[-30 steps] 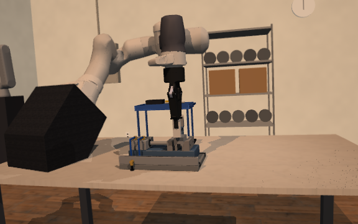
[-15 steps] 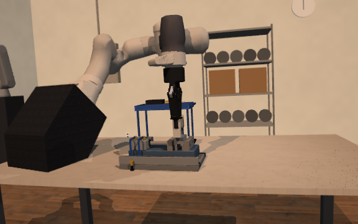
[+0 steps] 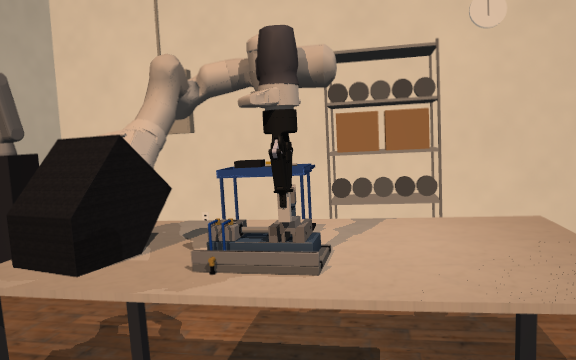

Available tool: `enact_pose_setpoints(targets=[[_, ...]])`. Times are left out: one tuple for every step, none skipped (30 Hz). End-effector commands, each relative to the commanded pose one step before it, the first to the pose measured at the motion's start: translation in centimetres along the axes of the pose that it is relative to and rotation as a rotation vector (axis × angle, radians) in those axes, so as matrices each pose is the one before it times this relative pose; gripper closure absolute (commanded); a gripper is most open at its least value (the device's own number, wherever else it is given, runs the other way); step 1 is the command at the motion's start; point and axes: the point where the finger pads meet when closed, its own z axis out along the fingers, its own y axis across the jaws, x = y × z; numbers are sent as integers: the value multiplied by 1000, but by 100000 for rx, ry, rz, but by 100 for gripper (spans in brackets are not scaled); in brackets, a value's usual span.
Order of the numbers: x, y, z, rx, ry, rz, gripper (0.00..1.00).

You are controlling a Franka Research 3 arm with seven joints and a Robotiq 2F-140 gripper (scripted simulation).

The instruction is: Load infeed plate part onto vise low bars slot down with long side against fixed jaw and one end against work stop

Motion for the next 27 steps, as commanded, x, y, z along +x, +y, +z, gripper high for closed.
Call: enact_pose_setpoints(targets=[[-189,-29,216,174,-295,-271,100],[0,0,31,0,0,0,100],[0,0,31,0,0,0,100],[0,0,31,0,0,0,100],[0,0,31,0,0,0,100],[0,0,31,0,0,0,100],[0,0,31,0,0,0,100],[0,0,31,0,0,0,100],[0,0,30,0,0,0,100],[0,0,30,0,0,0,100],[0,0,29,0,0,0,100],[0,0,0,0,0,0,100],[0,0,0,0,0,0,100],[0,0,28,0,0,0,100],[0,0,27,0,0,0,100],[0,0,26,0,0,0,100],[0,0,25,0,0,0,100],[0,0,24,0,0,0,100],[0,0,23,0,0,0,100],[0,0,21,0,0,0,100],[0,0,20,0,0,0,100],[0,0,18,0,0,0,100],[0,0,17,0,0,0,100],[0,0,15,0,0,0,100],[0,0,14,0,0,0,100],[0,0,12,0,0,0,100],[0,0,10,0,0,0,100]])
